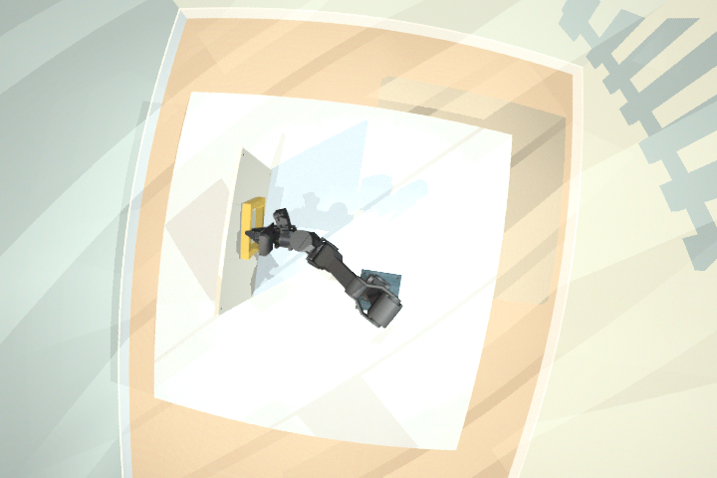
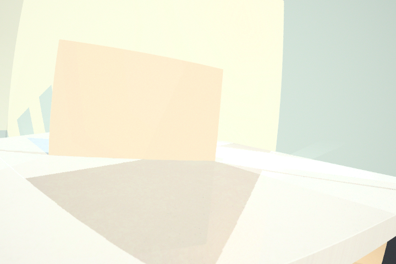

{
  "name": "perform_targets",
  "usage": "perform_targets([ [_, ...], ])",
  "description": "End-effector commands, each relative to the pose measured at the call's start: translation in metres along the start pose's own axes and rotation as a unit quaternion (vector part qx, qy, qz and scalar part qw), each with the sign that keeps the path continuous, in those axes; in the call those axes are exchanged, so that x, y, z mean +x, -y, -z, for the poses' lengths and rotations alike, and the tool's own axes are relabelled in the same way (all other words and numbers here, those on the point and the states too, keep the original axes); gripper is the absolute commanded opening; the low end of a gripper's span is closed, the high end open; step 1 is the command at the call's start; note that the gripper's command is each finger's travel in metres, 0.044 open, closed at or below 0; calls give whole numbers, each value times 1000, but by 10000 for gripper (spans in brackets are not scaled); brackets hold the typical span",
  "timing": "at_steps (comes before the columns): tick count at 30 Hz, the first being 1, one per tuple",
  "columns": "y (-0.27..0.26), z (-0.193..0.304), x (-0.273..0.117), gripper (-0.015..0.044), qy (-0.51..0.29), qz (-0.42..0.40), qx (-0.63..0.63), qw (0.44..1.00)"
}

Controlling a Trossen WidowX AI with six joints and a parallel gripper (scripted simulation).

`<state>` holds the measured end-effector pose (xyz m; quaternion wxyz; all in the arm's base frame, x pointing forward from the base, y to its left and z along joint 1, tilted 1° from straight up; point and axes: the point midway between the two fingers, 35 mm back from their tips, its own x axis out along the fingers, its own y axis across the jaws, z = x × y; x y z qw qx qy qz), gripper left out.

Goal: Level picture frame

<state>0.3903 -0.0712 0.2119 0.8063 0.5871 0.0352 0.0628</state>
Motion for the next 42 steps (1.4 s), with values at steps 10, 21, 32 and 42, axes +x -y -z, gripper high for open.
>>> perform_targets([
  [10, 0, 0, 0, 0, 0, 0, 3, 1000],
  [21, 1, 0, 0, 0, 0, 0, 42, 999],
  [32, 1, 0, 0, 0, 0, 0, 69, 998],
  [42, 2, 0, 0, 0, 0, 0, 97, 995],
])
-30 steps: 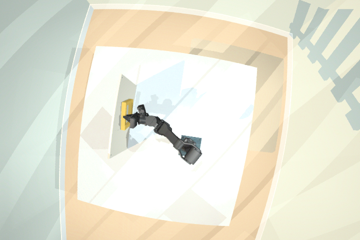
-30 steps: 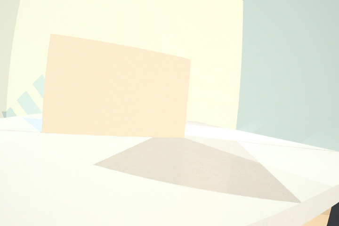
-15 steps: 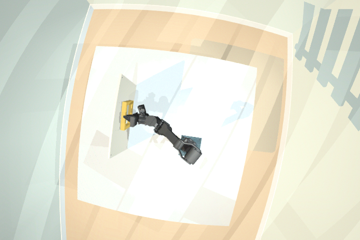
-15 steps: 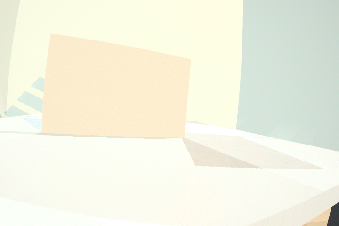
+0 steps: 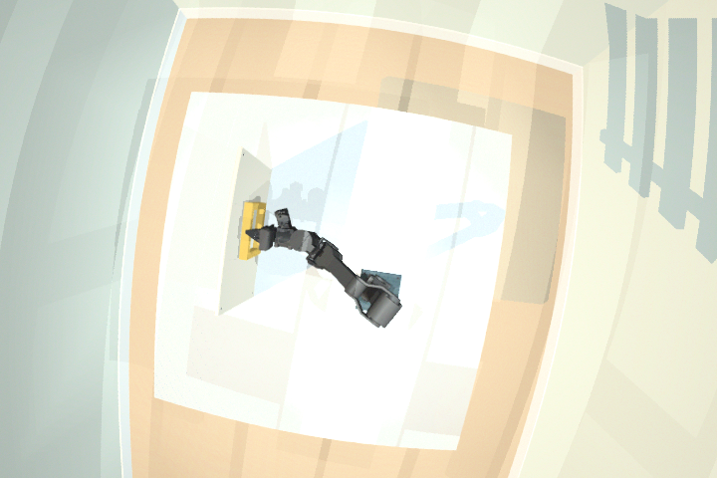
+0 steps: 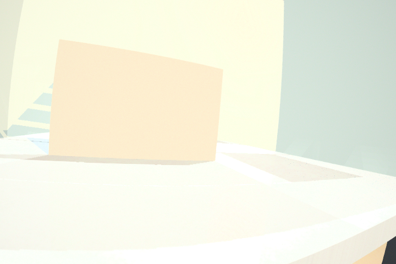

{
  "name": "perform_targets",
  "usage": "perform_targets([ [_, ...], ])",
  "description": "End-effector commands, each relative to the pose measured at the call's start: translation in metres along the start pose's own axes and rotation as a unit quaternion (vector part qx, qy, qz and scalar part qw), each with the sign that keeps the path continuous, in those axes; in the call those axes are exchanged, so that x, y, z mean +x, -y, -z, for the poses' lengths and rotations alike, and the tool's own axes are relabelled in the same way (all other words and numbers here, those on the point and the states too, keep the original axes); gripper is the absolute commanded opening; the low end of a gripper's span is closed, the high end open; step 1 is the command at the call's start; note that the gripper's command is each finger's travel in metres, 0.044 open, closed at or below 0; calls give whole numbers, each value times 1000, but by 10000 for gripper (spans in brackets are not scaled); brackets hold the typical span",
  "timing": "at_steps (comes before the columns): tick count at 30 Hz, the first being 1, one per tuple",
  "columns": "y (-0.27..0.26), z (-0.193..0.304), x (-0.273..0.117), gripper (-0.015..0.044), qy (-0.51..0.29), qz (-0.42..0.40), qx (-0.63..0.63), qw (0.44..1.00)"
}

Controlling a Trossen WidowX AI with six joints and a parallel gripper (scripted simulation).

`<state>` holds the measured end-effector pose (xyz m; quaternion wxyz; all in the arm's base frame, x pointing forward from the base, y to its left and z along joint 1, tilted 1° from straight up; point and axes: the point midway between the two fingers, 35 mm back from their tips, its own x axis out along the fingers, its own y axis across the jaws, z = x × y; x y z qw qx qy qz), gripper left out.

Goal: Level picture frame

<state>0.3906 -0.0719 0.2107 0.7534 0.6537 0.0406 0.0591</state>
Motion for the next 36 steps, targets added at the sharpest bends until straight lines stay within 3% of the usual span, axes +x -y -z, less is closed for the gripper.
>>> perform_targets([
  [1, 0, 0, 0, 0, 0, 0, 17, 1000],
  [23, 1, 0, 0, 0, -1, 0, 72, 997],
  [33, 1, 0, 0, 260, 0, 0, 60, 998],
  [36, 1, 0, 0, 260, 0, 0, 60, 998],
])
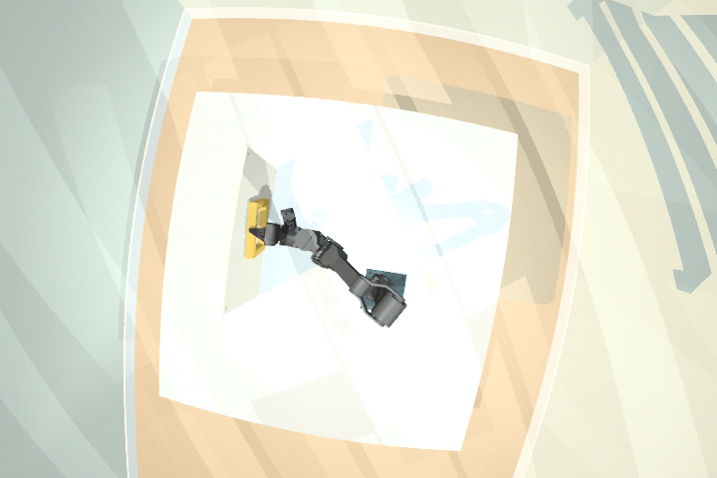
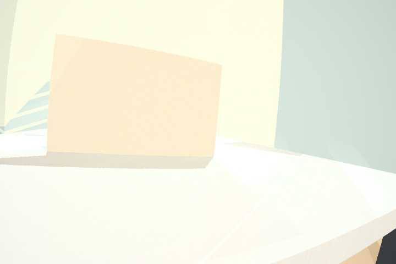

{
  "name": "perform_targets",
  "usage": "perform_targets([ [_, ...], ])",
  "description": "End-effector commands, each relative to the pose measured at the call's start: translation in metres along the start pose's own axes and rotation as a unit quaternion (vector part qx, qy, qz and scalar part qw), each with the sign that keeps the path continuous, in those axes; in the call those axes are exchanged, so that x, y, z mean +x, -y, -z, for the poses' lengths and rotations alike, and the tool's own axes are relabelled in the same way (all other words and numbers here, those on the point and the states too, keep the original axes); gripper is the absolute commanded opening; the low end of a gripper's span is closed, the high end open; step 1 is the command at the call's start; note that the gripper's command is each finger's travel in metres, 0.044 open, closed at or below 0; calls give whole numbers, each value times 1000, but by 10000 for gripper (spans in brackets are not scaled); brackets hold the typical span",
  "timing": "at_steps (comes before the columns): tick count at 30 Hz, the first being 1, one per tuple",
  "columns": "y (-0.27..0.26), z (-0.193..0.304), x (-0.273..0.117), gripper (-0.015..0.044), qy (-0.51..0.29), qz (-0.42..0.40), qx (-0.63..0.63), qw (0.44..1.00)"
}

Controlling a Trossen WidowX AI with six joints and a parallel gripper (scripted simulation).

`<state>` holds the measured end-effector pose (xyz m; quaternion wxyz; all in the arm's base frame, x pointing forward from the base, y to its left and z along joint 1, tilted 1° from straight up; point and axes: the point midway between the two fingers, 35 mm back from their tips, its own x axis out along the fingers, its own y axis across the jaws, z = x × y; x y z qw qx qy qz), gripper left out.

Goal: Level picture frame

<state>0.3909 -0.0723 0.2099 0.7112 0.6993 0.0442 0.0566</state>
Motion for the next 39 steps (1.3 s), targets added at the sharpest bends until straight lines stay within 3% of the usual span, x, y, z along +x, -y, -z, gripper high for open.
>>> perform_targets([
  [1, 0, 0, -2, 260, 0, 0, -5, 1000],
  [9, 1, -2, -93, 260, -1, 2, -135, 991],
  [16, -3, -5, -98, 260, 1, 2, -137, 991],
  [27, -34, 10, -193, 260, -2, 7, -206, 979],
  [39, -34, 13, -197, 260, -3, 7, -210, 978],
])
